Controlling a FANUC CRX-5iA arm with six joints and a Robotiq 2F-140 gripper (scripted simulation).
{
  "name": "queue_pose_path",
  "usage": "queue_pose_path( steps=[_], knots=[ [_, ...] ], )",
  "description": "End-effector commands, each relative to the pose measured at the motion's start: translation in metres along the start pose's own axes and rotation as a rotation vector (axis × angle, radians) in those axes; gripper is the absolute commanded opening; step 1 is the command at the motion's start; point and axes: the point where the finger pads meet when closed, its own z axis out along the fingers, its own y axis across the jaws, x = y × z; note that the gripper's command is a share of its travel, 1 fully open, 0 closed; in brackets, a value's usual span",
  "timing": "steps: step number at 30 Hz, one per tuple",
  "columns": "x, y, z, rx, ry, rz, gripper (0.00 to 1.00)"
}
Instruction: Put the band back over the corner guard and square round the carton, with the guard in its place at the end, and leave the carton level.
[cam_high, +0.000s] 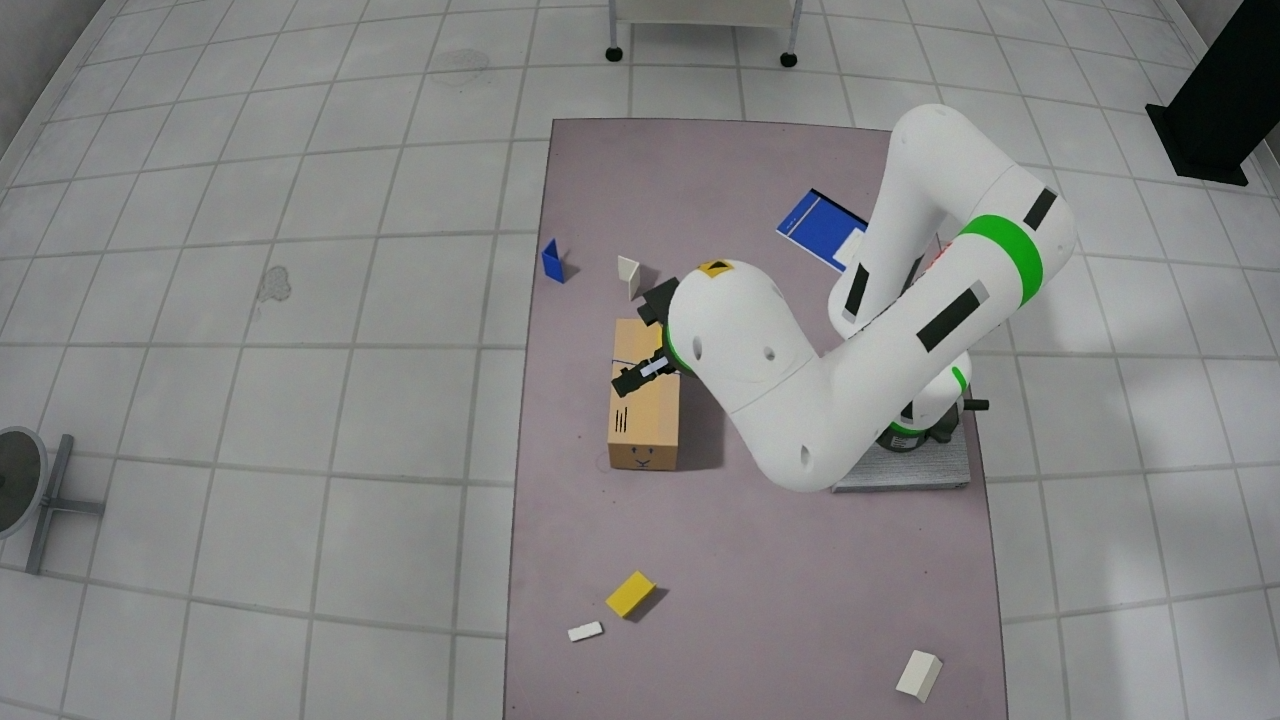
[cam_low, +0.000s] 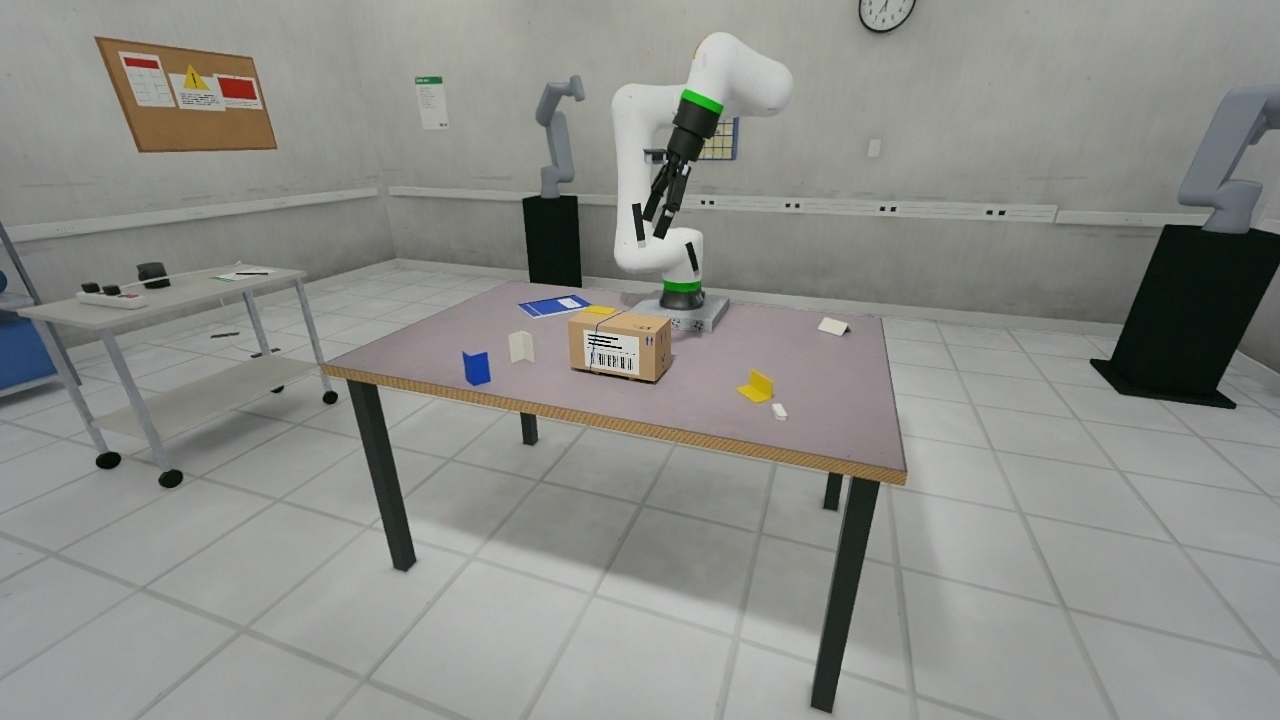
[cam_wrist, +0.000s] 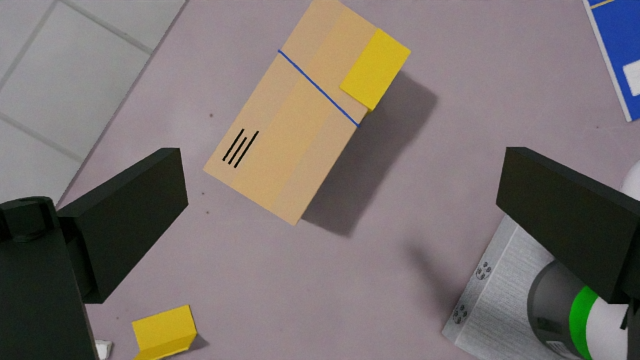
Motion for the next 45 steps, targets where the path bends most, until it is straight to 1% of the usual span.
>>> queue_pose_path(
  steps=[1,18,20,22,24,32,34,35,38,45],
  knots=[
    [0.0,0.0,-0.001,0.001,0.001,0.001,1.0],
    [0.0,0.0,-0.001,0.001,0.0,0.0,1.0],
    [0.001,0.0,0.002,0.001,-0.005,-0.015,1.0],
    [0.001,0.001,0.01,0.001,-0.023,-0.063,1.0],
    [0.002,0.003,0.024,0.004,-0.056,-0.148,1.0],
    [0.004,0.008,0.057,0.031,-0.132,-0.352,1.0],
    [0.004,0.008,0.057,0.031,-0.132,-0.352,1.0],
    [0.005,0.009,0.068,0.047,-0.158,-0.422,1.0],
    [0.005,0.011,0.077,0.062,-0.177,-0.478,1.0],
    [0.006,0.016,0.103,0.12,-0.229,-0.644,1.0]
  ],
)
